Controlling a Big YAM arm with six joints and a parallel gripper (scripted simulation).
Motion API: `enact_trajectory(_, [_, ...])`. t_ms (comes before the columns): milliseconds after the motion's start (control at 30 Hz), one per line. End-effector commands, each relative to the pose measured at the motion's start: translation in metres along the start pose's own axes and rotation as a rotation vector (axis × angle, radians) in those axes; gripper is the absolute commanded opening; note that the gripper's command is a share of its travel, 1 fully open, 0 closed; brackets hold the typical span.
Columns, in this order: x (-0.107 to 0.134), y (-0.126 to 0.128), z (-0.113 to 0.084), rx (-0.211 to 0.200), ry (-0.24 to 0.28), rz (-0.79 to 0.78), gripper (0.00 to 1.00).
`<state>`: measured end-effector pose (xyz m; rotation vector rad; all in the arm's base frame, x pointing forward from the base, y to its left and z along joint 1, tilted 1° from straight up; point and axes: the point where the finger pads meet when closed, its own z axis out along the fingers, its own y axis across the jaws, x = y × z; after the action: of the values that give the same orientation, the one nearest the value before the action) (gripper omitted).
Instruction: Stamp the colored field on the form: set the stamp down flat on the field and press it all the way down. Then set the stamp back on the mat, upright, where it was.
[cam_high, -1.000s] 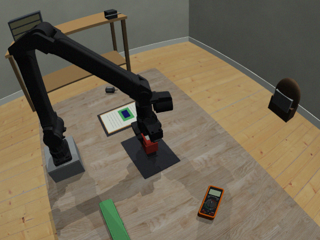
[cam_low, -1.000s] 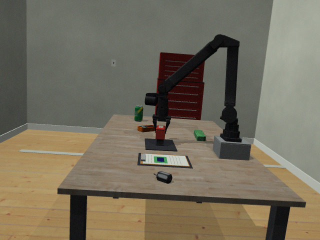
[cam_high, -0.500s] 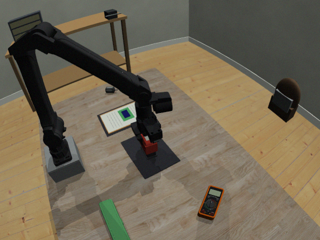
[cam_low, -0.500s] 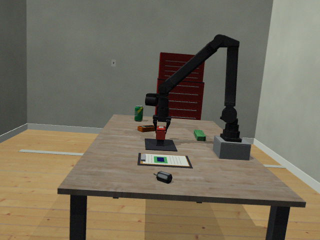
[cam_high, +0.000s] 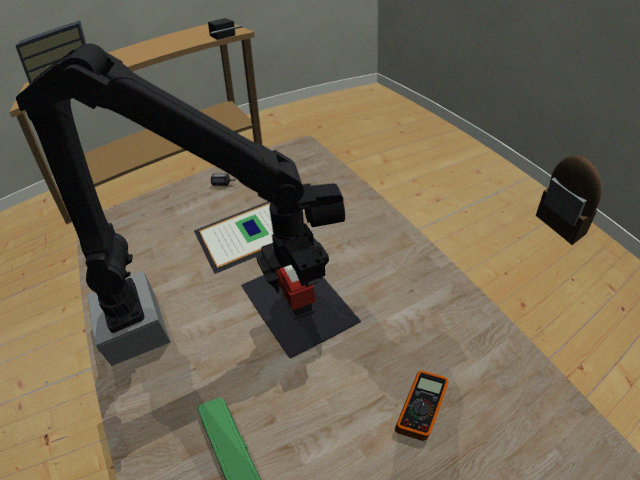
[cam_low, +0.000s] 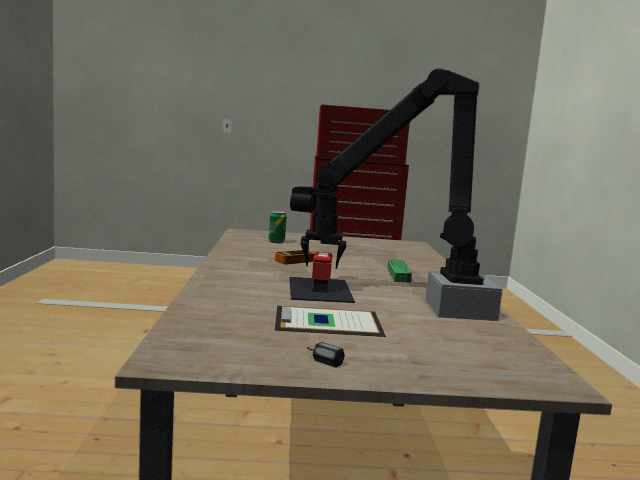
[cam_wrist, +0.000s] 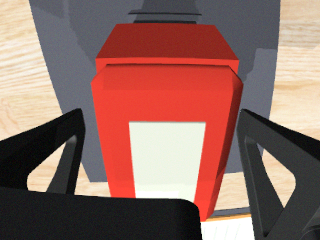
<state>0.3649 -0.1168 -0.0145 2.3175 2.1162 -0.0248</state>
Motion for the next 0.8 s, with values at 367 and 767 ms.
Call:
enact_trajectory(367, [-0.004, 0.004, 0.004, -0.004, 0.0, -0.003, 0.86])
enact_trajectory(767, [-0.007, 0.013, -0.017, -0.035, -0.008, -0.002, 0.86])
